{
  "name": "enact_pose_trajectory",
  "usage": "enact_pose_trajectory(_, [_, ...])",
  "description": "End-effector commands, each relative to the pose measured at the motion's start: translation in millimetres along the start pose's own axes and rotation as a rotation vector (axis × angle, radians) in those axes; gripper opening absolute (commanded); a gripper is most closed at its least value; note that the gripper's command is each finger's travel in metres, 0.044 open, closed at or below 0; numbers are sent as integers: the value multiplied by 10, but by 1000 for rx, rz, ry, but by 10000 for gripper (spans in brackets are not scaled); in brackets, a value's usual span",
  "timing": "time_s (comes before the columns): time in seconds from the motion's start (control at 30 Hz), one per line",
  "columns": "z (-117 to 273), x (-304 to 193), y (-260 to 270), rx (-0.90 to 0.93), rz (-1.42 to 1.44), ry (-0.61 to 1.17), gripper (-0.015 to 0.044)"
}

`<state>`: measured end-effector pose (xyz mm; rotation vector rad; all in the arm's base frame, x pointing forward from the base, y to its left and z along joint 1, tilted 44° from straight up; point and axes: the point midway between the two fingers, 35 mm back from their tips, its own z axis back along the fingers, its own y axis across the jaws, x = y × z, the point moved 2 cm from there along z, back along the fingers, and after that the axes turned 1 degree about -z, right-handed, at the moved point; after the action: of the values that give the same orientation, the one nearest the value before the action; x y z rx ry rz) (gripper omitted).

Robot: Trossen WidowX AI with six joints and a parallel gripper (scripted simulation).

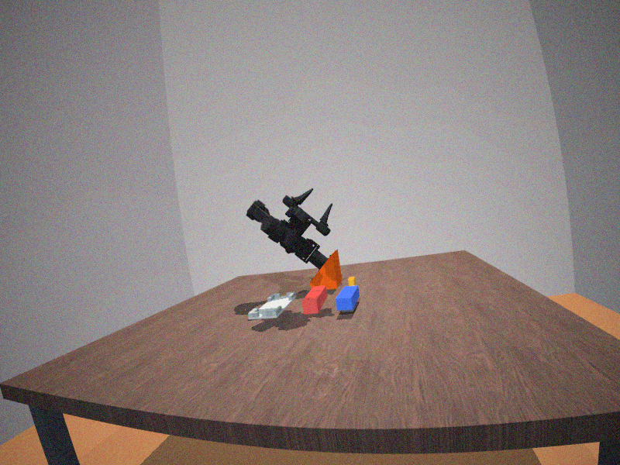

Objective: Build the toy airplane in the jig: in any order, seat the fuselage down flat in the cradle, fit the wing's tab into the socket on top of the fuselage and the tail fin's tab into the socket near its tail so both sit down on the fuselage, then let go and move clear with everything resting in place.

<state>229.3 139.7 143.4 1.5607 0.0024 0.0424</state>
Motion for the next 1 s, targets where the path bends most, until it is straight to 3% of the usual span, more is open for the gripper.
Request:
enact_pose_trajectory(0.0, [0,0,0,0,0,0,426])
enact_pose_trajectory(0.13, [-43,217,-179,-139,-68,-102,440])
enact_pose_trajectory(0.33, [17,556,-743,-600,-250,-293,440])
enact_pose_trajectory(0.47, [224,544,-1113,-1011,-382,-344,440])
enact_pose_trajectory(0.63, [643,400,-1259,-1579,-434,-305,440])
enact_pose_trajectory(0.83, [1090,384,-947,-2193,-295,-146,440])
enact_pose_trajectory(0.97, [1157,413,-829,-2317,-243,-83,440])
